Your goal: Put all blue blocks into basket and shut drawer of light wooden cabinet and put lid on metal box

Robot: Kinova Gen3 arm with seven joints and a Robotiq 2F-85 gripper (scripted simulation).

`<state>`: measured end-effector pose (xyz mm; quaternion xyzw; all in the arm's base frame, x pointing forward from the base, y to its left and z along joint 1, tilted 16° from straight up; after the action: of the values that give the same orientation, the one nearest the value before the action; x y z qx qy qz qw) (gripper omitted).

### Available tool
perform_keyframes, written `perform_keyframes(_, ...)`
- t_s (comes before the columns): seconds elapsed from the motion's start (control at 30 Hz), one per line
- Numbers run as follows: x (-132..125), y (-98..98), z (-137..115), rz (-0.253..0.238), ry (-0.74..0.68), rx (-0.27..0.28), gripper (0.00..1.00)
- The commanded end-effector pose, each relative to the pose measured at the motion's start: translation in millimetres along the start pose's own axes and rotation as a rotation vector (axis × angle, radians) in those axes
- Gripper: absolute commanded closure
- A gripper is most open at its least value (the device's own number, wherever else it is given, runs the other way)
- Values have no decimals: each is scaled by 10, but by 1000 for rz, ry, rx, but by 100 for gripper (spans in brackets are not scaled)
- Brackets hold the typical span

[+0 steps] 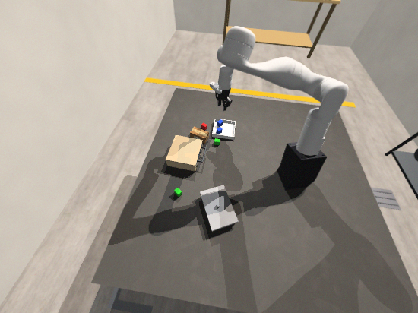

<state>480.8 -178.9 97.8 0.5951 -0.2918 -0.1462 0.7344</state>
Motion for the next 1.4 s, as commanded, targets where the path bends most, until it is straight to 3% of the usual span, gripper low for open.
perform_keyframes(0.0, -12, 6, -24, 1, -24, 1, 44)
perform_keyframes(0.3, -77, 6, -112, 2, -118, 1, 44)
perform_keyframes(0.8, -289, 5, -406, 2, -409, 2, 44)
perform_keyframes(1.3, -640, 3, -892, 1, -891, 3, 44)
perform_keyframes(1.37, -640, 3, -892, 1, -891, 3, 44)
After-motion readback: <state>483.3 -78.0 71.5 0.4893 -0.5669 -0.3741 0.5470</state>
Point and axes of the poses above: the point where the finger pads meet when closed, its own y axis back along the fingers, its own x axis across the jaws, z = x × y, the point moved 2 cm from there along y, back along the fingers
